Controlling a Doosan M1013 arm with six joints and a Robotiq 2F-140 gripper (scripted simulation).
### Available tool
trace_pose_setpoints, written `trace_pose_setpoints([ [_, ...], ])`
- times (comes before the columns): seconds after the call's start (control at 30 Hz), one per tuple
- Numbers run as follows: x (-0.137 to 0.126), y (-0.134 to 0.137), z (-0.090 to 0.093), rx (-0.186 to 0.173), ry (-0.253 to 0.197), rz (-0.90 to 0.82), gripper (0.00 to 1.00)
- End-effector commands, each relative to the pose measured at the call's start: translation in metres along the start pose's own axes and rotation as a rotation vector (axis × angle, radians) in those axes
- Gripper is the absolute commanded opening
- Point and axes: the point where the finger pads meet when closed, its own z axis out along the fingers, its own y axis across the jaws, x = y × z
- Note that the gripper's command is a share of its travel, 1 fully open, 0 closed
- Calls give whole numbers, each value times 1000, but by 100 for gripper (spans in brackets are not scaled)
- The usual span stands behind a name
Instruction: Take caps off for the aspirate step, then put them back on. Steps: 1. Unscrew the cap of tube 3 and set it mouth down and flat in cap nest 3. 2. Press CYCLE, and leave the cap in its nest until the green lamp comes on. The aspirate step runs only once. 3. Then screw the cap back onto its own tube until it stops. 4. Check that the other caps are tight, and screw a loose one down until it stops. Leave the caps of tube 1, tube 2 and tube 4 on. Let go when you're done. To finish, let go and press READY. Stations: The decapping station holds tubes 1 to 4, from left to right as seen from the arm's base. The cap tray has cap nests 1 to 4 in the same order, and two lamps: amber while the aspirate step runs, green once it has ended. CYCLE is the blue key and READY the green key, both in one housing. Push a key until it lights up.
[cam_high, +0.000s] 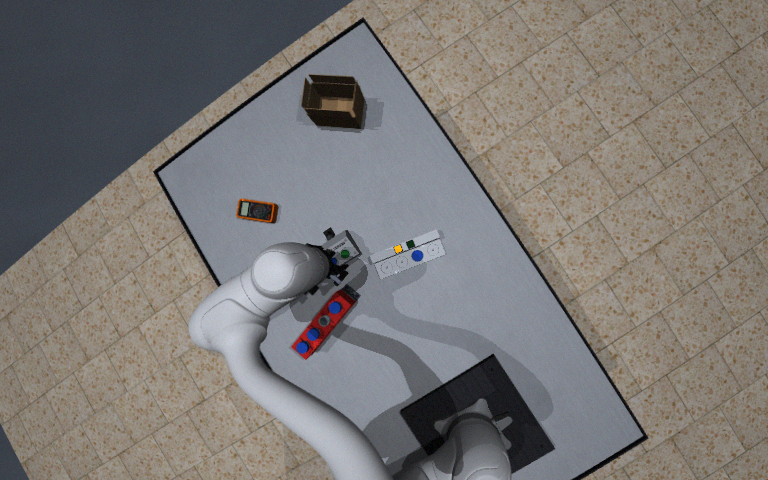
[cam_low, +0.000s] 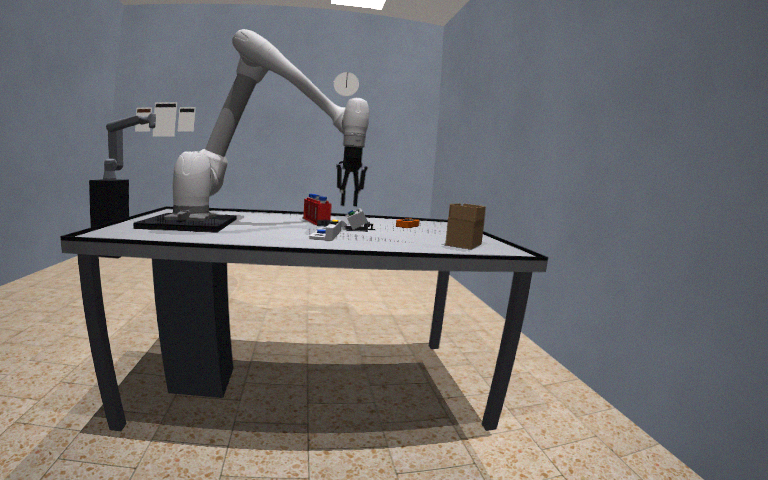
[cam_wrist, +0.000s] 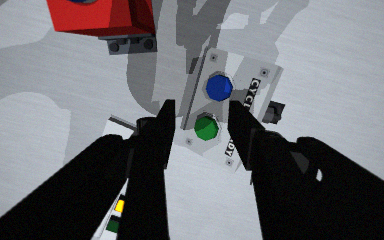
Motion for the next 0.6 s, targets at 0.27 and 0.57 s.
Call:
trace_pose_setpoints([
  [0.27,-54,-41,6,-19,11,-686,100],
  [0.57,-105,-81,15,-22,6,-1137,100],
])
